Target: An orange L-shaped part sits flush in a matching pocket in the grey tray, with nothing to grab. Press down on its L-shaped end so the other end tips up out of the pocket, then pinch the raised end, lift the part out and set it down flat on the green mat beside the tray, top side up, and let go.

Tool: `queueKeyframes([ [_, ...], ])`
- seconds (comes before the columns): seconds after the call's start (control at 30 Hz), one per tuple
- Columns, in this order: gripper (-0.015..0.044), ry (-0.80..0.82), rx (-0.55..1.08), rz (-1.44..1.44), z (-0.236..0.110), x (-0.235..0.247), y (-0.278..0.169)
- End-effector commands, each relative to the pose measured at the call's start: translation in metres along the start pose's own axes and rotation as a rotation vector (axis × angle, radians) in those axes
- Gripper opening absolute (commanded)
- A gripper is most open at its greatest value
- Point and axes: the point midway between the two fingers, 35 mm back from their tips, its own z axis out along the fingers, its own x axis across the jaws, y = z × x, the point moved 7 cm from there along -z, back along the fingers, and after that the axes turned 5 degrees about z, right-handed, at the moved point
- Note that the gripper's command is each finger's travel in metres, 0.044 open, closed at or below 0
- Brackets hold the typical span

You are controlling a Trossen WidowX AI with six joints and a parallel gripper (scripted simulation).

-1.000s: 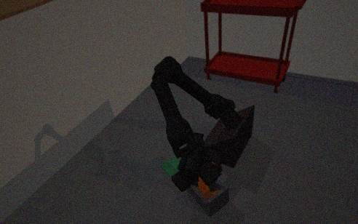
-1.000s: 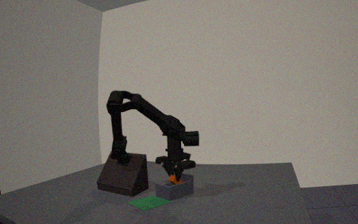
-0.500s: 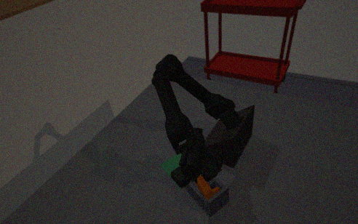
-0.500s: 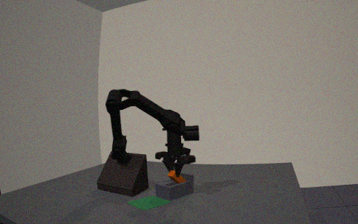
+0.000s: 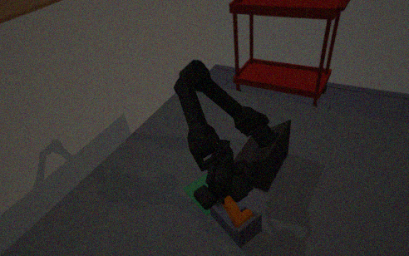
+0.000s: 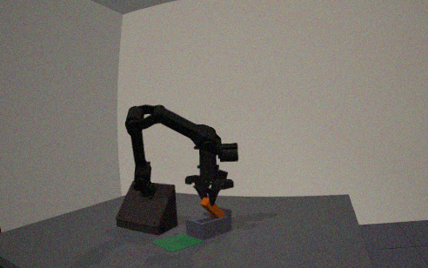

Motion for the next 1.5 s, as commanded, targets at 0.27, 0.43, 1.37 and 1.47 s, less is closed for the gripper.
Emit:
queueKeyframes([
  [0.27,0.0000,0.001,-0.009,0.006,-0.021,0.000,0.001],
  [0.43,0.0000,0.001,-0.009,0.006,-0.029,0.000,0.001],
  [1.37,0.0000,0.001,-0.006,0.005,-0.033,-0.001,-0.062],
  [1.47,0.0000,0.001,-0.006,0.004,-0.033,-0.001,-0.074],
])
